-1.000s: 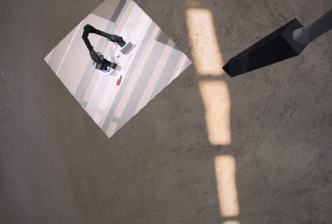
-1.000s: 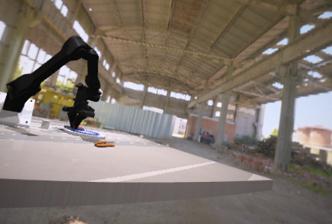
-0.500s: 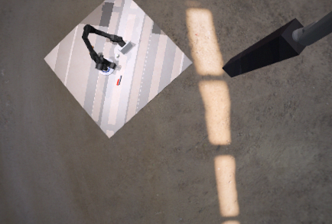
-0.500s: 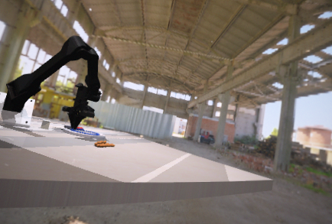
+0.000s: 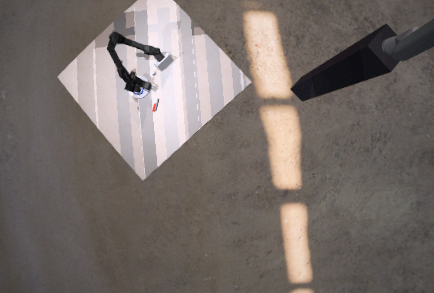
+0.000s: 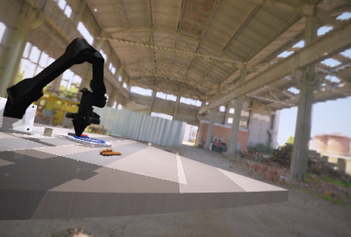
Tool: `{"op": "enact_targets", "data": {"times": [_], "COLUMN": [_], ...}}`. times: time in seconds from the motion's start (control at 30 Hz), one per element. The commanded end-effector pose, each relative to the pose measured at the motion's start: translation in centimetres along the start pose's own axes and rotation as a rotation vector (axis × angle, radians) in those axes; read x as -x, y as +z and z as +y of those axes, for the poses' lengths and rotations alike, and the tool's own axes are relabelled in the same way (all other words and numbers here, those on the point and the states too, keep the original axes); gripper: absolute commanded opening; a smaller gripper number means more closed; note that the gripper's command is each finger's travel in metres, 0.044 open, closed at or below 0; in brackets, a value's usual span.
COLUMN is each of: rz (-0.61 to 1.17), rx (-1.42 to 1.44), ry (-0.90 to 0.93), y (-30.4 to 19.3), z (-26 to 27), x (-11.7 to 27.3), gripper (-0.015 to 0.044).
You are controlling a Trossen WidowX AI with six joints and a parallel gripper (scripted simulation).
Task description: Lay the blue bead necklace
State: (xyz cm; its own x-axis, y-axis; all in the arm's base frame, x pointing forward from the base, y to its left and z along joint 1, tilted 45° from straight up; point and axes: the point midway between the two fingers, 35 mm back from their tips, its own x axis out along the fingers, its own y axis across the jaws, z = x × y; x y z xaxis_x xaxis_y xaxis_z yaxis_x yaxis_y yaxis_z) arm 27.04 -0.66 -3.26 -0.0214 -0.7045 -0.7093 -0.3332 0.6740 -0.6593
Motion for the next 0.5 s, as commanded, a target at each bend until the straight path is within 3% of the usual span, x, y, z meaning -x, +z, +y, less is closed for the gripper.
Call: {"op": "enact_targets", "data": {"times": [0.0, 0.47], "rz": [0.0, -0.001], "rx": [-0.001, 0.007], "ry": [0.0, -0.004], "y": [0.0, -0.1], "z": [-0.02, 0.42], "x": [0.04, 0.6], "gripper": [0.0, 0.0]}}
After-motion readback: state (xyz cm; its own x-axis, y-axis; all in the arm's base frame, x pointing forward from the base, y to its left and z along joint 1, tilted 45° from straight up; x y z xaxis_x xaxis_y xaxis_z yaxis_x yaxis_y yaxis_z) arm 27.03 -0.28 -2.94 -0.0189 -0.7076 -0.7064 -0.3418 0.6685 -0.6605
